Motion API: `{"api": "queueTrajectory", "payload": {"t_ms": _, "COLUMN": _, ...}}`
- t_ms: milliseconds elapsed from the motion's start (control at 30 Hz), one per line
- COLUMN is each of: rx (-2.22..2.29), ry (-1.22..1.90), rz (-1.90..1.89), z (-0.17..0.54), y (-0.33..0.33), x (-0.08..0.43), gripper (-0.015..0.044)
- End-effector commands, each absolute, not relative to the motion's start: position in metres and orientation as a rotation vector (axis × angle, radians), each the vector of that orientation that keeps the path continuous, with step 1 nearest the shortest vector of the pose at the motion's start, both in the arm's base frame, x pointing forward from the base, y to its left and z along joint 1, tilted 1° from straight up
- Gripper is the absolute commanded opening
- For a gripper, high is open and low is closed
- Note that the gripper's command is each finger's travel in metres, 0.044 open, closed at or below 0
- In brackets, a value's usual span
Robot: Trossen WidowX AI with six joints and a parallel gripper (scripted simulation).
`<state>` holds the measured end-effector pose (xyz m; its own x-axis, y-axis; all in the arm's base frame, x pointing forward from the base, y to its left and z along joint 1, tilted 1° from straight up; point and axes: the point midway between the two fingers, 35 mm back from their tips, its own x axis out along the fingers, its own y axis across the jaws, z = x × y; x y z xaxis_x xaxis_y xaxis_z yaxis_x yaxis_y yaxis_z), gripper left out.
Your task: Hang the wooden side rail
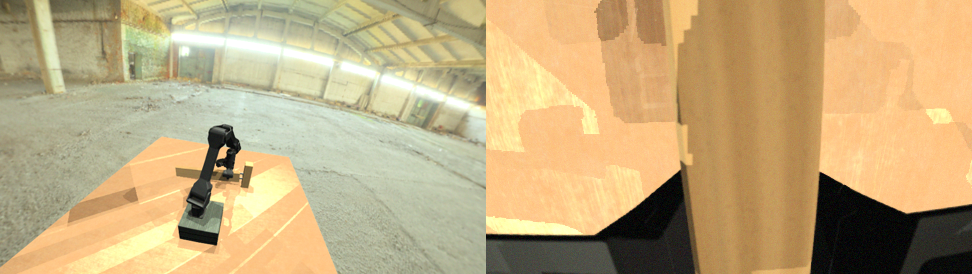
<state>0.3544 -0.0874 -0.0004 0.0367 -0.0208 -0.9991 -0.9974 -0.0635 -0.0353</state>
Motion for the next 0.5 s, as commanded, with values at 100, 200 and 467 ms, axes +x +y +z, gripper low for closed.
{"api": "queueTrajectory", "payload": {"t_ms": 100, "rx": -1.298, "ry": 1.165, "rz": 1.216, "z": 0.0014, "y": -0.0893, "x": 0.3548, "gripper": 0.0}}
{"api": "queueTrajectory", "payload": {"t_ms": 200, "rx": -1.298, "ry": 1.165, "rz": 1.216, "z": 0.0017, "y": -0.0895, "x": 0.3551, "gripper": 0.0}}
{"api": "queueTrajectory", "payload": {"t_ms": 467, "rx": -1.298, "ry": 1.165, "rz": 1.215, "z": 0.0023, "y": -0.0901, "x": 0.3556, "gripper": 0.0}}
